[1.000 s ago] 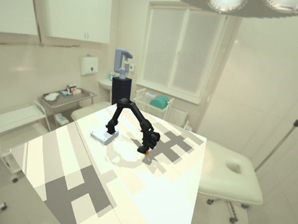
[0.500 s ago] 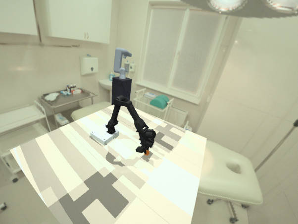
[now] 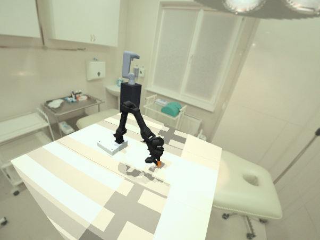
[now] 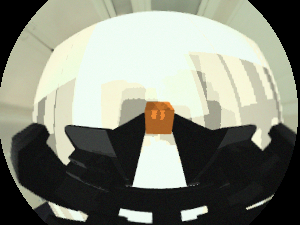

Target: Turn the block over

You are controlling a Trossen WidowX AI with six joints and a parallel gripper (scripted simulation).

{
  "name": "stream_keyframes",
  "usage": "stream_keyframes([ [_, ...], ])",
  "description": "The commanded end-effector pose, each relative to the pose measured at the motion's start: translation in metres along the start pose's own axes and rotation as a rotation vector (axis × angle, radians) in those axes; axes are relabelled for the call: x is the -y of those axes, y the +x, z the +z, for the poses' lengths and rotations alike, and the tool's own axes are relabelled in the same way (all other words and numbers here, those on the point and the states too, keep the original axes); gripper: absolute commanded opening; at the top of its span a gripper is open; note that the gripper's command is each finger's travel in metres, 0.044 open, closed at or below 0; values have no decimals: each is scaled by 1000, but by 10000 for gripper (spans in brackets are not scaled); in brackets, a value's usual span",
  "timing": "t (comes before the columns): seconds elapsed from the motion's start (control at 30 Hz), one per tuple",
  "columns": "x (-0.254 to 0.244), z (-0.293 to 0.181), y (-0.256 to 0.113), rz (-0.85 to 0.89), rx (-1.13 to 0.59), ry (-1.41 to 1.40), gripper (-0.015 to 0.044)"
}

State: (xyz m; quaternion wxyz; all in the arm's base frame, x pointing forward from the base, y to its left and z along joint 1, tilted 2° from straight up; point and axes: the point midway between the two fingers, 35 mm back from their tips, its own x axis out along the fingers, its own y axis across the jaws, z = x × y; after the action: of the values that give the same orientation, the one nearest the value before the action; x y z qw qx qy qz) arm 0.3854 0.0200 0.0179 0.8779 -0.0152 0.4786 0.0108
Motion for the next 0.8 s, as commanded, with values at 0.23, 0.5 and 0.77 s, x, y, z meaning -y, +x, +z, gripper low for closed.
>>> stream_keyframes([
  [0.23,1,-6,21,-3,147,-5,0],
  [0.5,1,-10,28,-3,265,-6,0],
  [0.77,1,-16,26,-3,383,-7,0],
])
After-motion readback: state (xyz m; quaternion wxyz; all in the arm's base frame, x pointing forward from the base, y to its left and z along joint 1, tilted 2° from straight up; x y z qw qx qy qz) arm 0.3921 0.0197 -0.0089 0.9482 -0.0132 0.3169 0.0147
